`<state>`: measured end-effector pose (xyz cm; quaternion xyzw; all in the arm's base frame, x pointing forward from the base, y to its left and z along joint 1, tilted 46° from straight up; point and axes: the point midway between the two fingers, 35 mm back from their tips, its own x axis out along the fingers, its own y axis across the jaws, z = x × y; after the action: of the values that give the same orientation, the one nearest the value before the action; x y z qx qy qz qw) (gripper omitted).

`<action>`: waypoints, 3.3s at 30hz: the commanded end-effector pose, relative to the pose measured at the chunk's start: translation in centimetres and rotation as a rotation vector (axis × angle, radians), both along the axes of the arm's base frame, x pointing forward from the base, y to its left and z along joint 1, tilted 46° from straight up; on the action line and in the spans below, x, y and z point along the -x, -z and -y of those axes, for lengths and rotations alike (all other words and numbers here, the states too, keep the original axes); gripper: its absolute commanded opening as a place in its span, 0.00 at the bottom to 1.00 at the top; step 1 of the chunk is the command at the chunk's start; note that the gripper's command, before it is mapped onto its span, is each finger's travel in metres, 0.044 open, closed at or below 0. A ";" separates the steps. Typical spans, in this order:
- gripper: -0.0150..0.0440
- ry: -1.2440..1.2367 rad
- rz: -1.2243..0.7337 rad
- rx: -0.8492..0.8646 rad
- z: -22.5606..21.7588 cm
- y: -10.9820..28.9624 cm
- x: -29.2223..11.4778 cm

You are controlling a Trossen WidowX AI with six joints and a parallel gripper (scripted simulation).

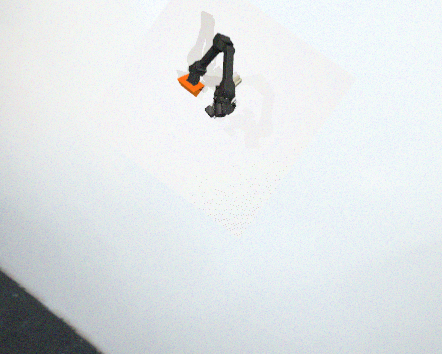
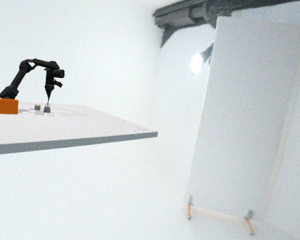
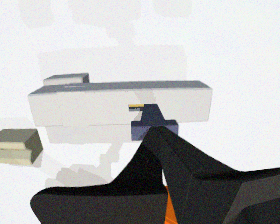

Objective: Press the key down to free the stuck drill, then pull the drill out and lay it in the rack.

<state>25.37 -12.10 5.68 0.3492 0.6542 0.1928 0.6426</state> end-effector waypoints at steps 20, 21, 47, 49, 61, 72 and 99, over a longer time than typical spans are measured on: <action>0.25 -0.012 -0.018 -0.013 -1.3 0.8 0.6; 0.25 -0.012 -0.018 -0.013 -1.4 0.8 0.6; 0.25 -0.012 -0.018 -0.013 -2.0 1.4 0.6; 0.25 -0.012 -0.018 -0.013 -2.1 1.4 0.6; 0.25 -0.012 -0.018 -0.013 -2.4 1.7 0.6; 0.25 -0.012 -0.018 -0.013 -2.8 2.0 0.5; 1.00 -0.738 0.729 0.088 -9.2 -5.9 -3.5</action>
<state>27.82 -8.78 10.23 0.1561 0.5809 0.3446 0.7207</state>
